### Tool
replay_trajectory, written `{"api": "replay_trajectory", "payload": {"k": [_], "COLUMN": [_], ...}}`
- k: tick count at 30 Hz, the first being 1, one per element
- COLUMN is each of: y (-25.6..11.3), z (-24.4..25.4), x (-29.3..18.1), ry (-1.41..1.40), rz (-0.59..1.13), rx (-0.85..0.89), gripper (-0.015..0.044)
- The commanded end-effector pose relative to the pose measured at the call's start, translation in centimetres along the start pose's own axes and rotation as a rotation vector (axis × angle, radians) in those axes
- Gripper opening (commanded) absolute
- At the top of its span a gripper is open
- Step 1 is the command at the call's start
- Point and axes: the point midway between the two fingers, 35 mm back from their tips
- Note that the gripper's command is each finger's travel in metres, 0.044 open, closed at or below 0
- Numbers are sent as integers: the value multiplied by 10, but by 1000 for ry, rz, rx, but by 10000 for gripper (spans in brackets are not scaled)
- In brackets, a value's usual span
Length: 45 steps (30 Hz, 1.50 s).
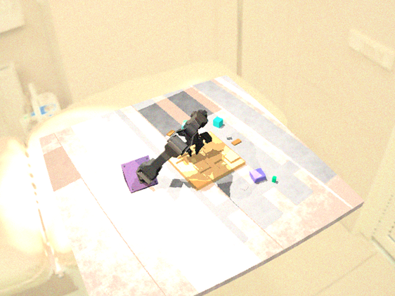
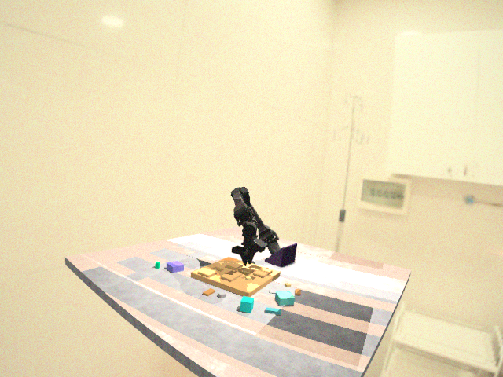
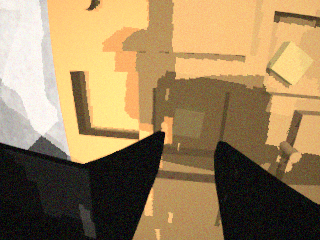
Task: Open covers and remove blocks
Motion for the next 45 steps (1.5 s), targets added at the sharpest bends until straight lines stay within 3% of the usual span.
{"api": "replay_trajectory", "payload": {"k": [1,45], "y": [2,24], "z": [1,1], "x": [0,0], "ry": [-6,-6], "rz": [4,5], "rx": [0,0], "gripper": [144,144]}}
Point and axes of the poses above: the point midway between the two fingers, 35 mm back from their tips, its own y axis out along the fingers, its own z axis across the jaws, x = y × z
